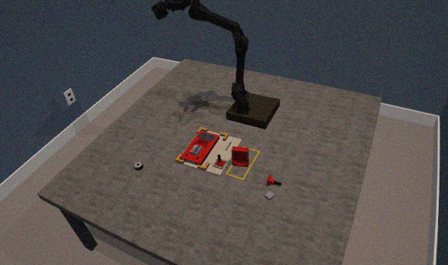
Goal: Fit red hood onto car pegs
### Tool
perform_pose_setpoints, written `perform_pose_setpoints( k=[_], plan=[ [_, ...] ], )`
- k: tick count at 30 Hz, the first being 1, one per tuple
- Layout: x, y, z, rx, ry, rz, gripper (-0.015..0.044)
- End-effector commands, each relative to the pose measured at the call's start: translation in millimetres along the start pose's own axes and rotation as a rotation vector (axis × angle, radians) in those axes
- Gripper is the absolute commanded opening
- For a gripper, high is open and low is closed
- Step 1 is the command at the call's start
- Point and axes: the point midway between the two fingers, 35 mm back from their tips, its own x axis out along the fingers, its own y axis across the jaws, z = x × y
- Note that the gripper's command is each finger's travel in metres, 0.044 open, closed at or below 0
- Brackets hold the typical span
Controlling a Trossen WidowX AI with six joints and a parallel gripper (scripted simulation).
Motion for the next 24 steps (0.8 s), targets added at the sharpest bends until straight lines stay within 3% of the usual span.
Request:
perform_pose_setpoints(
  k=[1, 9, 16, 24],
  plan=[
    [0, 0, 0, 0.003, 0.000, 0.001, 0.0194],
    [36, -17, -19, 0.195, -0.018, 0.031, 0.0000],
    [76, -37, -59, 0.452, 0.026, 0.014, 0.0000],
    [126, -57, -139, 0.787, 0.142, -0.094, 0.0000]
  ],
)
